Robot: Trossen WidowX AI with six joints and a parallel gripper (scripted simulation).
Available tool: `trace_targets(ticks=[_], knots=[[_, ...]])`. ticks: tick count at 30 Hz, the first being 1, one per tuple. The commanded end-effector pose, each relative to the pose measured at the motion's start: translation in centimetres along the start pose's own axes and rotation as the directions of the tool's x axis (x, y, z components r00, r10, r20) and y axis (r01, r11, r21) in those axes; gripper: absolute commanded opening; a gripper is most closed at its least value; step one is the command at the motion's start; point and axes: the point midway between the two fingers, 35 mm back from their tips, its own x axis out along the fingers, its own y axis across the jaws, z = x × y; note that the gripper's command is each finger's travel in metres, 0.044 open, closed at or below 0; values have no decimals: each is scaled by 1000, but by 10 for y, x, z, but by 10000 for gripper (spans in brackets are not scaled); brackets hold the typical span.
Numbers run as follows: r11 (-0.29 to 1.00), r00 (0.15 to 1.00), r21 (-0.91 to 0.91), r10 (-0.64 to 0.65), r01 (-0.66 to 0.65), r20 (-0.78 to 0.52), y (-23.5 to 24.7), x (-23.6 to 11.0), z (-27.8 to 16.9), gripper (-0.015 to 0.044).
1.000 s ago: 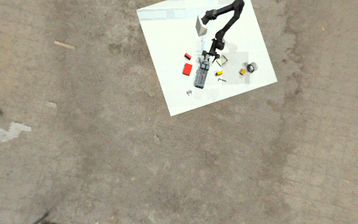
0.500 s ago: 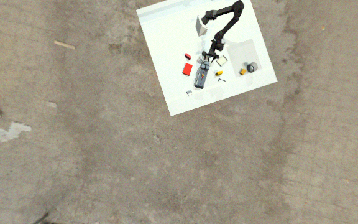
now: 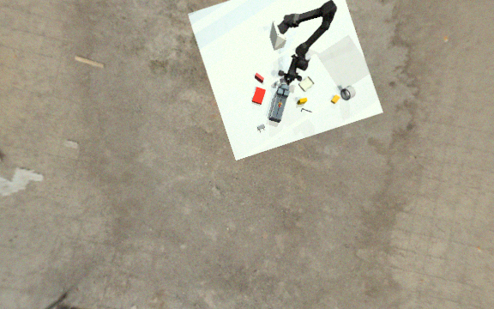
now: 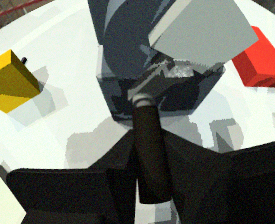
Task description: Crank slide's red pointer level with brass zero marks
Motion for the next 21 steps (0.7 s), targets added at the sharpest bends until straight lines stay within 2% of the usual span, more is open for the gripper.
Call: trace_targets(ticks=[1, 21], knots=[[1000, 1000, 5, 0, 0, -2, -1, 0, -1, 0], [1000, 1000, 5, 0, 0, -2, 10, -6, 5, 0]])
